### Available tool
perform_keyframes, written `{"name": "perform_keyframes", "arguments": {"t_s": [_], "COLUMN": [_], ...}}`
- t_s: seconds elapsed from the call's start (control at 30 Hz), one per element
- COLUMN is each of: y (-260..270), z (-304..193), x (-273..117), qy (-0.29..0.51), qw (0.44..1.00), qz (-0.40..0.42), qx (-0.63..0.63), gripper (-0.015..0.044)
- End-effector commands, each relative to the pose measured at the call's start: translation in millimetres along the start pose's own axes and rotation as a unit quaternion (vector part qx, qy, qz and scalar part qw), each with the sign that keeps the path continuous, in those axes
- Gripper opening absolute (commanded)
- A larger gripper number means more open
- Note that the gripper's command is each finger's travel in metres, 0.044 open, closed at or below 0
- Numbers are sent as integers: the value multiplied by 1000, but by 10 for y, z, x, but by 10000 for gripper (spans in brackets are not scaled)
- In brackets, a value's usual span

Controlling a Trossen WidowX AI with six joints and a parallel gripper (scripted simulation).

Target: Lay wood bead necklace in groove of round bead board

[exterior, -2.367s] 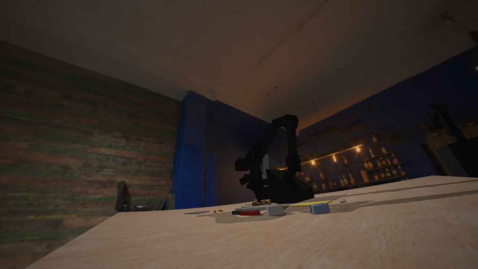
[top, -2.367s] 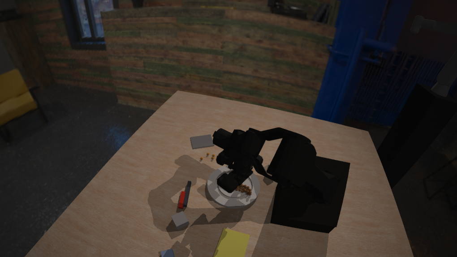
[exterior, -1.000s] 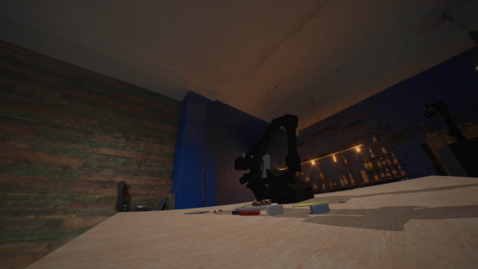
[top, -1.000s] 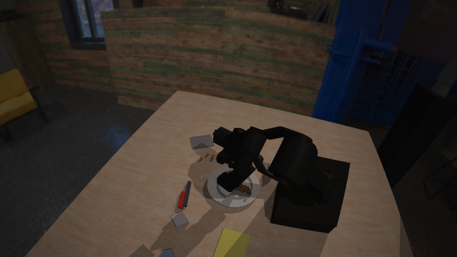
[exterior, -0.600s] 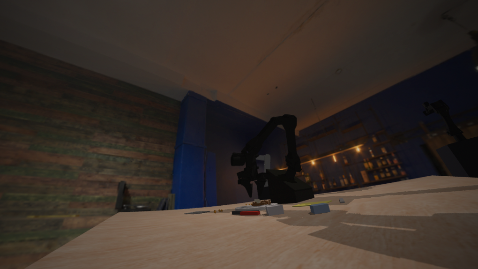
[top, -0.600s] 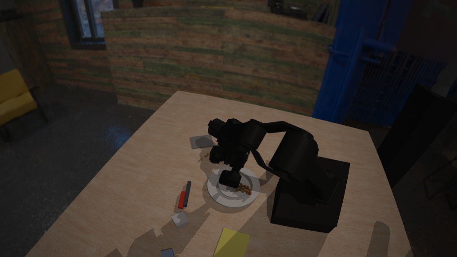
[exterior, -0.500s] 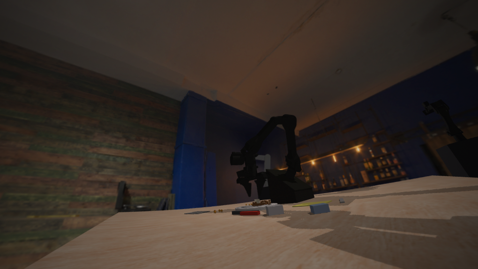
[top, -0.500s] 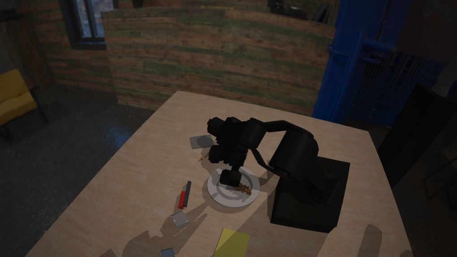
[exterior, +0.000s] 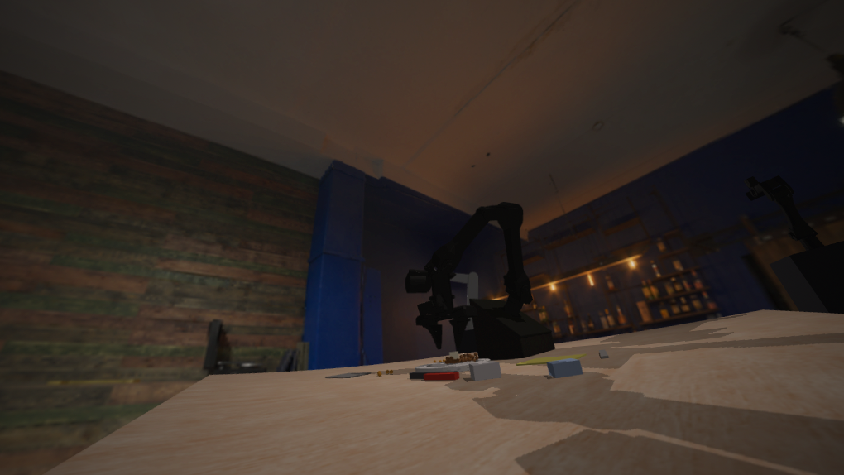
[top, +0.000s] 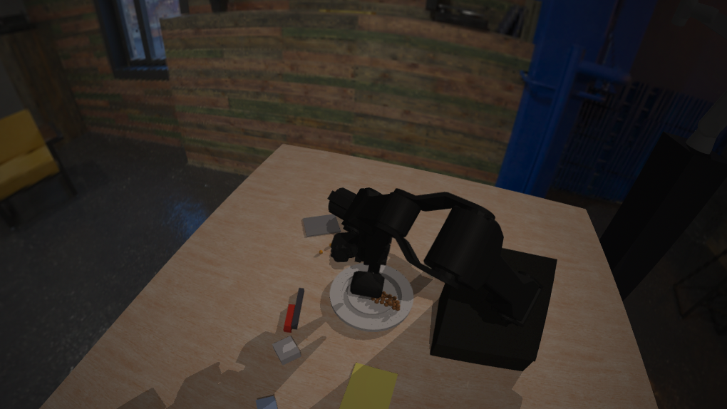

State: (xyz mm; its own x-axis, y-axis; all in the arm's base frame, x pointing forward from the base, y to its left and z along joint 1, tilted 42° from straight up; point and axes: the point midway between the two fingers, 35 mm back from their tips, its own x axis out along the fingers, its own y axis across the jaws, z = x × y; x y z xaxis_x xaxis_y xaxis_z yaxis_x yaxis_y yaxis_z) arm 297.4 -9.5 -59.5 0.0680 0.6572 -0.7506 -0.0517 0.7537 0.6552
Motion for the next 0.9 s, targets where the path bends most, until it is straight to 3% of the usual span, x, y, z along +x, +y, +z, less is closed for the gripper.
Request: {"name": "perform_keyframes", "arguments": {"t_s": [0.0,0.87], "y": [-3,12], "z": [6,-20], "x": [21,336], "qy": [-1,3], "qw": [1000,1000], "qz": [0,2], "qx": [0,1], "gripper": [310,310]}}
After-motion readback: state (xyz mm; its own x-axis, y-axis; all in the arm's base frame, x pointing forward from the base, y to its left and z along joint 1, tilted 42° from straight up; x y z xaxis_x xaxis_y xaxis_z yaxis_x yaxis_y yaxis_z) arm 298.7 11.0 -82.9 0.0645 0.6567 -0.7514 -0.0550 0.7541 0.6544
